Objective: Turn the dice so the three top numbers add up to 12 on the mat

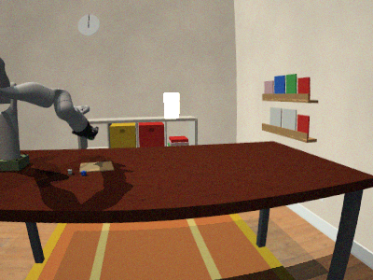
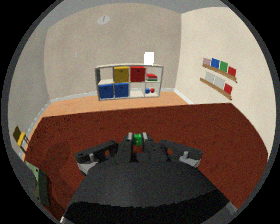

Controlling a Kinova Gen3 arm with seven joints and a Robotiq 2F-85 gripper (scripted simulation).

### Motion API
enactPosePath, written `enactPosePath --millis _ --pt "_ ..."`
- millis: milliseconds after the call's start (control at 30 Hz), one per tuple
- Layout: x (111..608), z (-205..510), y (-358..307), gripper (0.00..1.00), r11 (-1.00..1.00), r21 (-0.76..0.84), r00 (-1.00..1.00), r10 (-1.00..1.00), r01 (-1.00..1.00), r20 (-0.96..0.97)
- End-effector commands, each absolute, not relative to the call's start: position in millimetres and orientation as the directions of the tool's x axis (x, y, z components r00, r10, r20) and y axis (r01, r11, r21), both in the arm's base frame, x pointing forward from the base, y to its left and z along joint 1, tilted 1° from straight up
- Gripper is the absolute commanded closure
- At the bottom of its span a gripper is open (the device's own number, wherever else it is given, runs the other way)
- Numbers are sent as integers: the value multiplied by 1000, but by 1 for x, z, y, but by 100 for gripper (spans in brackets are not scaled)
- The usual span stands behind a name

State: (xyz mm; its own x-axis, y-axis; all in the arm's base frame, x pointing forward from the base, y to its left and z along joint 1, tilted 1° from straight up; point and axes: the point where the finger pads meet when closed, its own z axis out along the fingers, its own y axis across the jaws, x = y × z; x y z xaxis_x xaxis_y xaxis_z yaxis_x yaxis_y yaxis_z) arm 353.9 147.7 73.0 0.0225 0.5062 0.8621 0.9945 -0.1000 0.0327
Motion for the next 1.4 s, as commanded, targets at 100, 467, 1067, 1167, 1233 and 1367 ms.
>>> enactPosePath --millis 100,467,1067,1167,1233,1367 --pt "355 73 147 89 -117 16 40 464 993 885" --pt "355 69 147 89 -117 16 40 464 993 885" --pt "357 14 147 89 -117 16 40 464 993 885" --pt "357 5 147 89 -117 16 40 464 993 885" --pt "357 1 147 89 -117 16 40 464 993 885" --pt "357 -4 147 89 -117 16 40 464 993 885"
